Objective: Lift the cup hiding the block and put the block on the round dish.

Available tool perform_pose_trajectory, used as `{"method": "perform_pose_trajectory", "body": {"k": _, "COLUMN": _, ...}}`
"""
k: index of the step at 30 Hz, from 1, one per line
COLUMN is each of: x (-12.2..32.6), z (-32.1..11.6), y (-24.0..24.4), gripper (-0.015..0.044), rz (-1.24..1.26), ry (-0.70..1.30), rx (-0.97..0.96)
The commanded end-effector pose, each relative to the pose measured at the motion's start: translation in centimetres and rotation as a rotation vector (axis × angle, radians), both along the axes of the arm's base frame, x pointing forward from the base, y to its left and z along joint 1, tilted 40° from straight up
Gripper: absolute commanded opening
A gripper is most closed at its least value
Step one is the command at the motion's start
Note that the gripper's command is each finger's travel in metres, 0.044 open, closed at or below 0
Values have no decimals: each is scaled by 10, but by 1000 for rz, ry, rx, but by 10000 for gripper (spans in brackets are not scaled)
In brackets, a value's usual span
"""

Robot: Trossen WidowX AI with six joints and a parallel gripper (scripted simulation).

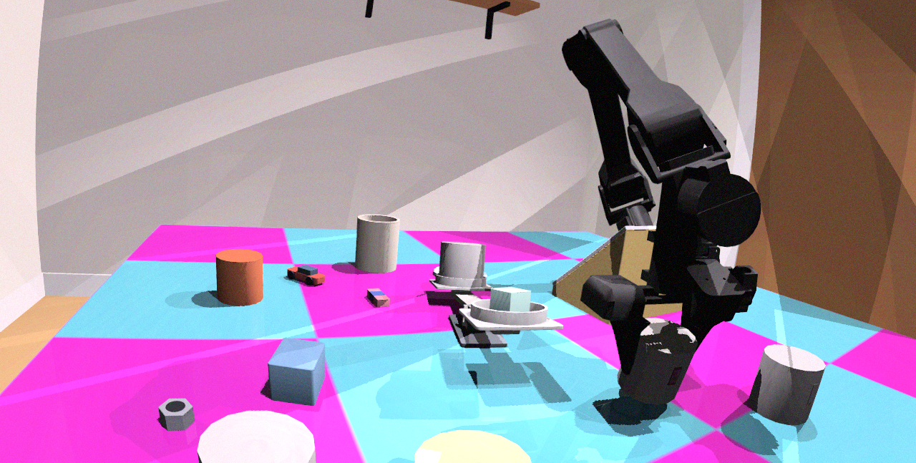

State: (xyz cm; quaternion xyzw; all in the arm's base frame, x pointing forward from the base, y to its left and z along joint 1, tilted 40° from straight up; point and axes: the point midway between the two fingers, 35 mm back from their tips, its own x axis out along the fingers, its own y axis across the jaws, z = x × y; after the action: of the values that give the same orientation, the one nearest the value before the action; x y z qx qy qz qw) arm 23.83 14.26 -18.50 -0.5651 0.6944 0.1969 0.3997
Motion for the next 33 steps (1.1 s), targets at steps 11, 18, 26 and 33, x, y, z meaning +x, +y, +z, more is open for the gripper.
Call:
{"method": "perform_pose_trajectory", "body": {"k": 11, "x": -1, "z": -7, "y": -6, "gripper": 131, "rz": 0, "ry": 2, "rx": -2}}
{"method": "perform_pose_trajectory", "body": {"k": 18, "x": -1, "z": -7, "y": -6, "gripper": 315, "rz": 0, "ry": 2, "rx": -2}}
{"method": "perform_pose_trajectory", "body": {"k": 26, "x": 1, "z": 33, "y": 26, "gripper": 440, "rz": 7, "ry": 3, "rx": -3}}
{"method": "perform_pose_trajectory", "body": {"k": 33, "x": 2, "z": 35, "y": 28, "gripper": 414, "rz": 4, "ry": 0, "rx": 0}}
